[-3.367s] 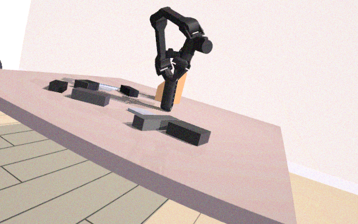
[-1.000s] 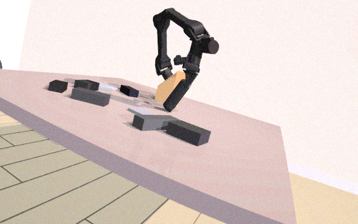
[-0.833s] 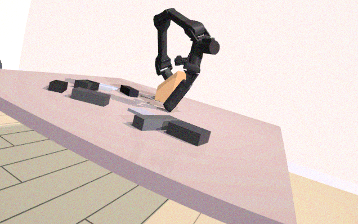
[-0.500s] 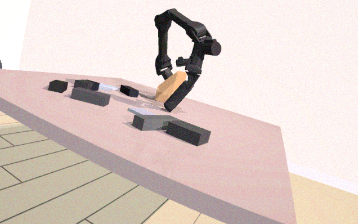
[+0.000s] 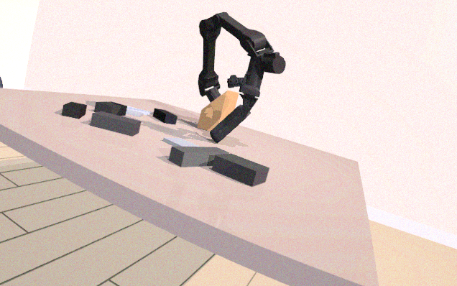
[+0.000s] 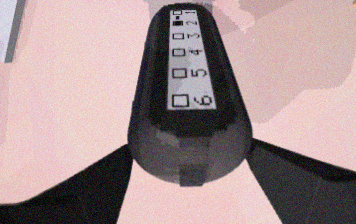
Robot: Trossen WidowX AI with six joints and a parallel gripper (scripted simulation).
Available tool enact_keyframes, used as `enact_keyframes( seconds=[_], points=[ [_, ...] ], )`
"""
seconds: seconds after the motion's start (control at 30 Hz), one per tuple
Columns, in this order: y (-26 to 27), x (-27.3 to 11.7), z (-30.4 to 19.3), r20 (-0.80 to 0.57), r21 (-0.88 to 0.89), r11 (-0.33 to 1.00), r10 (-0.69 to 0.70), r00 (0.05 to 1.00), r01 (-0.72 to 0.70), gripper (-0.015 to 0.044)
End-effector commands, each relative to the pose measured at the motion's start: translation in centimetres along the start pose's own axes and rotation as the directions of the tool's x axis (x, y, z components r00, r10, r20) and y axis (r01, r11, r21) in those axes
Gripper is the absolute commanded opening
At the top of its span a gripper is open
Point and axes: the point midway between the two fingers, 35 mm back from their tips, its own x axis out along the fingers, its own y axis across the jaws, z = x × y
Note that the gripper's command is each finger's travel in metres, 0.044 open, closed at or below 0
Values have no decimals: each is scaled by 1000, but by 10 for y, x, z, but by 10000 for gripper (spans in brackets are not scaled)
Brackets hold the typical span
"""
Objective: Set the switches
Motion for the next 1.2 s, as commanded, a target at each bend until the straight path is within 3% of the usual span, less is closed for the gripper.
enact_keyframes(
  seconds=[0.0, 1.17],
  points=[
    [-1, 7, -2, 7, 4, 1000, -15, 1000, 15, 337],
    [-1, 25, -23, 6, 4, 1000, -15, 1000, 15, 338]
  ],
)
